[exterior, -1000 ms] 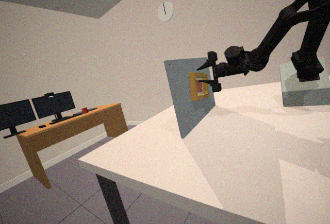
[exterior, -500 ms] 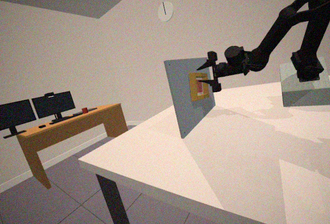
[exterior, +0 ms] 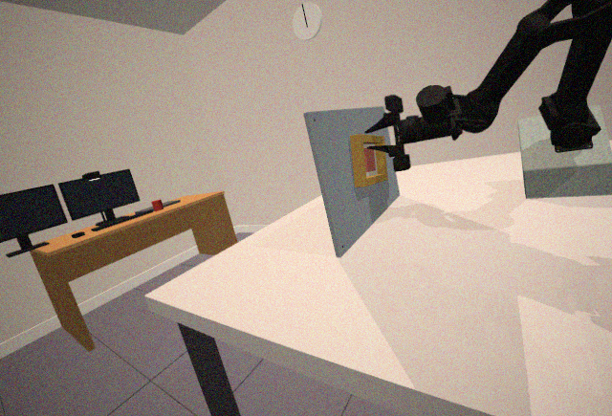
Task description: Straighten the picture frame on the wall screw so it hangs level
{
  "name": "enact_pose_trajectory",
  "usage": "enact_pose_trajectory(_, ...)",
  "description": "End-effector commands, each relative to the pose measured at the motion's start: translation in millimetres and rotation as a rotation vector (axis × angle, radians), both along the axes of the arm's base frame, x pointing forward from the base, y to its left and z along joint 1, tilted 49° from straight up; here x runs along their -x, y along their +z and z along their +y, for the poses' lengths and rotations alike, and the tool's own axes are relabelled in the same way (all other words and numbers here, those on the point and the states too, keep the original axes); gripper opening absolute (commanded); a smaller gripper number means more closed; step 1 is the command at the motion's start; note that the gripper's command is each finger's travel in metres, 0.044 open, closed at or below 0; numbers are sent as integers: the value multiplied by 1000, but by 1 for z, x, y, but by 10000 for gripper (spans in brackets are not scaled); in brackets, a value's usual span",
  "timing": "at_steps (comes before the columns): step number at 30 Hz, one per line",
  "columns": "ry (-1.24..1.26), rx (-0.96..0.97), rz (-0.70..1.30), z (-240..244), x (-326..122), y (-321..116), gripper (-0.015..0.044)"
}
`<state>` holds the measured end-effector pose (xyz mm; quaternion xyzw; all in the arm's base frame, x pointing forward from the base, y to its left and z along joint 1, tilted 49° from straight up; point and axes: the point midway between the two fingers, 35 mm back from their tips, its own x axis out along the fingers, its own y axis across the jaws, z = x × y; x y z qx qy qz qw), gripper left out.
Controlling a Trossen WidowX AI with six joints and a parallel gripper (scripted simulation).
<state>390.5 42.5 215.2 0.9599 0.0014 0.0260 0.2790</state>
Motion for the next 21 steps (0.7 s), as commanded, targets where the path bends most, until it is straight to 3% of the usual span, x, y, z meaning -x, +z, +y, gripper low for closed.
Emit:
enact_pose_trajectory(1, 1, -1, -2, 0, 0, 1, 160)
enact_pose_trajectory(16, 1, -1, -2, 0, 0, 1, 60)
enact_pose_trajectory(18, 1, -1, -2, 0, 0, 1, 7)
enact_pose_trajectory(21, 1, -1, -2, 0, 0, 1, 0)
